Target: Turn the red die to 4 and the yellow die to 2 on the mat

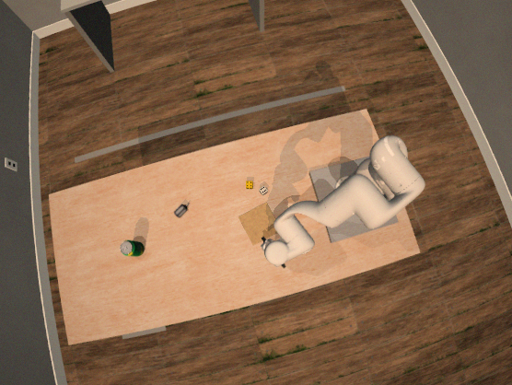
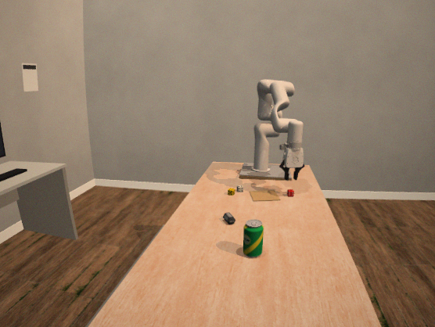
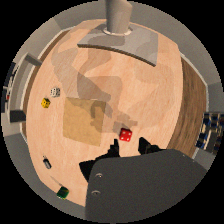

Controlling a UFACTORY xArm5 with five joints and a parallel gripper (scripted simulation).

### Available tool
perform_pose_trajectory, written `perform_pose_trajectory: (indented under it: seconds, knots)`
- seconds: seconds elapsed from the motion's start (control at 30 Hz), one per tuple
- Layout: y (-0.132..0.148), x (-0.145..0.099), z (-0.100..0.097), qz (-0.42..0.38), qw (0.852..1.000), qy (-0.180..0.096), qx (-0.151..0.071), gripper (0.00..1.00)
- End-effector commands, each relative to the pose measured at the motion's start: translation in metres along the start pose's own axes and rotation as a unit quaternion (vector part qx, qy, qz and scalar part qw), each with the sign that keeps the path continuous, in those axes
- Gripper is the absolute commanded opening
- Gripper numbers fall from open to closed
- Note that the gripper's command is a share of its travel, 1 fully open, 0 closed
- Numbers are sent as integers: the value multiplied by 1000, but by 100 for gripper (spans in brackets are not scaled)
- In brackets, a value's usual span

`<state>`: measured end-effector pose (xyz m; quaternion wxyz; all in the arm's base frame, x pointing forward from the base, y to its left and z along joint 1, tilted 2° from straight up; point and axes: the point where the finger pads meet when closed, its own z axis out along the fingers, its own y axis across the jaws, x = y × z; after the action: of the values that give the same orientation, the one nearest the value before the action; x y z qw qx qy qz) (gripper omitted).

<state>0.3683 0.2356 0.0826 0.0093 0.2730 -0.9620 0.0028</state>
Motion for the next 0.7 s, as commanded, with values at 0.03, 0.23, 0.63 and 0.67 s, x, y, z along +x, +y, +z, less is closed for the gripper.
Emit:
perform_pose_trajectory:
  seconds: [0.03, 0.23, 0.63, 0.67]
  knots:
    - [0, -1, -1, 0, 1000, -2, 0, 47]
    - [0, -1, -1, 0, 1000, -2, 0, 47]
    - [0, -1, 3, 0, 1000, -2, 0, 47]
    - [0, -1, 4, 0, 1000, -2, 0, 47]
